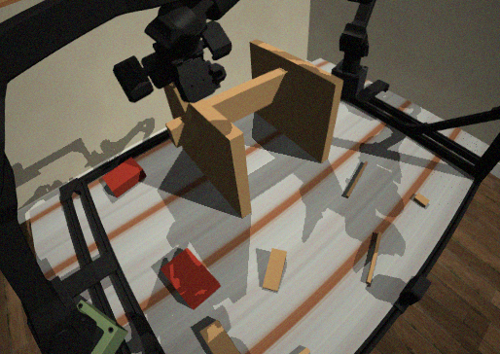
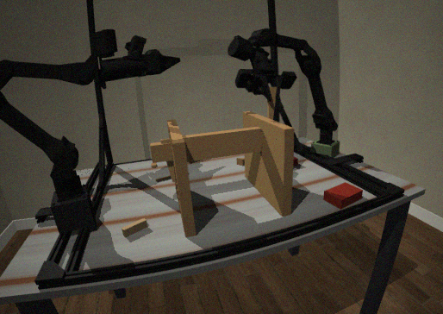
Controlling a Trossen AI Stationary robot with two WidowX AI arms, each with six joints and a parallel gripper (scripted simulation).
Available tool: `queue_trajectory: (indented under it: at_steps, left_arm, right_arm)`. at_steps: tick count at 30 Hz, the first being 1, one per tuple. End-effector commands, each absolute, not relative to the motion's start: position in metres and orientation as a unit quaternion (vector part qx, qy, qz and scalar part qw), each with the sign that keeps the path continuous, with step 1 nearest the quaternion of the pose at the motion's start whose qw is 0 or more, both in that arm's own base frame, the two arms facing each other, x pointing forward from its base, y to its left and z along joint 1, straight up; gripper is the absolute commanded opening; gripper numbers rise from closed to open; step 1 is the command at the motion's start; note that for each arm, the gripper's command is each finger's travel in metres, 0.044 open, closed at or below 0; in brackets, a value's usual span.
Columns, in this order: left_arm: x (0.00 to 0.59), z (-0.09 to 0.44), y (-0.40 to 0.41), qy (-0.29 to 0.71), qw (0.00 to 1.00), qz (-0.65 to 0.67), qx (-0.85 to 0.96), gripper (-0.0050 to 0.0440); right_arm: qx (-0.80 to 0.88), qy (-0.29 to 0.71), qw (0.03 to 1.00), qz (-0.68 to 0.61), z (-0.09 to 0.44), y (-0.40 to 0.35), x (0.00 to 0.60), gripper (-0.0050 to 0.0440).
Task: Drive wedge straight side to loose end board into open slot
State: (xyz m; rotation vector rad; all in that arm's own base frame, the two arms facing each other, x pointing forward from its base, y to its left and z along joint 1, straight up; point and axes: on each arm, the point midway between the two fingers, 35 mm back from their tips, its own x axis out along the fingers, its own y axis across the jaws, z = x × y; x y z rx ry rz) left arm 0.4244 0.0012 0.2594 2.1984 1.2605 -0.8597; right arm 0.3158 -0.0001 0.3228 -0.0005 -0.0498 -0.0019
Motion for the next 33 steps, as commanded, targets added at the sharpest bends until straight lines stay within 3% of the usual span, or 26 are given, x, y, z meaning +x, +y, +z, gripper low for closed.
queue_trajectory:
  at_steps: [1, 33]
  left_arm:
    - [0.4232, 0.2582, 0.0021, 0.458, 0.232, -0.311, 0.8, 0.0]
    - [0.4244, 0.2546, 0.0011, 0.458, 0.23, -0.313, 0.799, 0.0]
  right_arm:
    - [0.0, -0.025, 1.0, 0.0, 0.3229, 0.0, 0.3157, 0.044]
    - [0.0, -0.024, 1.0, -0.001, 0.3225, -0.0002, 0.316, 0.044]
